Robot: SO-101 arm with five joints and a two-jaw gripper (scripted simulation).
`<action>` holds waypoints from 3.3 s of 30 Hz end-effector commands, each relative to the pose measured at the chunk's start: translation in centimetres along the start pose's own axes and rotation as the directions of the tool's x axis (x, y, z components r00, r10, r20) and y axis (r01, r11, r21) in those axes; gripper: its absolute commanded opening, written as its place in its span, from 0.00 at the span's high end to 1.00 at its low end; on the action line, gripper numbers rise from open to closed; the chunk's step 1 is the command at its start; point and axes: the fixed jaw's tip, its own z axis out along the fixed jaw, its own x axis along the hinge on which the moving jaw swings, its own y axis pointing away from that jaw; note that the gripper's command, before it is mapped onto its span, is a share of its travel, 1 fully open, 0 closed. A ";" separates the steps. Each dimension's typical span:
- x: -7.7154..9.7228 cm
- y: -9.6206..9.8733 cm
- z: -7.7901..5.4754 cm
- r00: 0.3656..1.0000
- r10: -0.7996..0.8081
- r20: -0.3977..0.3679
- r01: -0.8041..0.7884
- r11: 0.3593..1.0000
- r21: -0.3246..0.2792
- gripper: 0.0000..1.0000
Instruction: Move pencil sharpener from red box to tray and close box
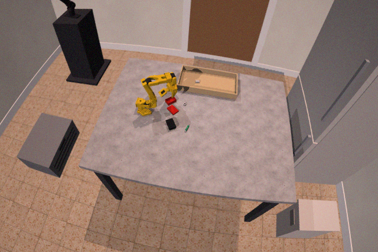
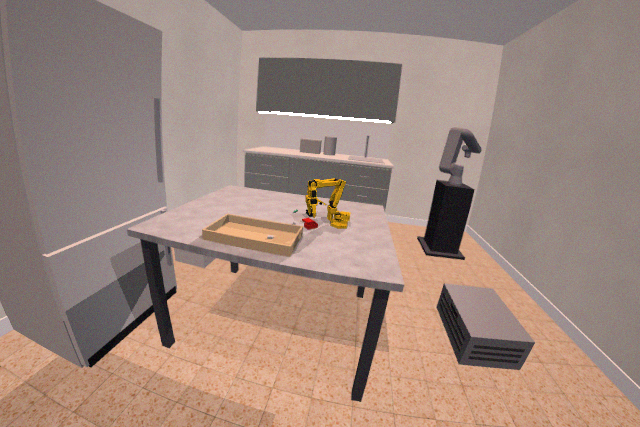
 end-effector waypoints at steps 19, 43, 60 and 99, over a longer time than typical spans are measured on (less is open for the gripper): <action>0.0 0.5 -0.4 0.920 0.390 -0.037 -0.390 0.921 0.013 0.69; -0.4 1.0 -0.4 0.361 0.932 -0.017 -0.932 0.362 0.036 0.69; -0.5 1.2 -0.4 -0.310 0.951 0.009 -0.950 -0.310 0.039 0.69; 0.3 2.5 -0.4 -0.945 -0.326 0.038 0.325 -0.945 -0.010 0.69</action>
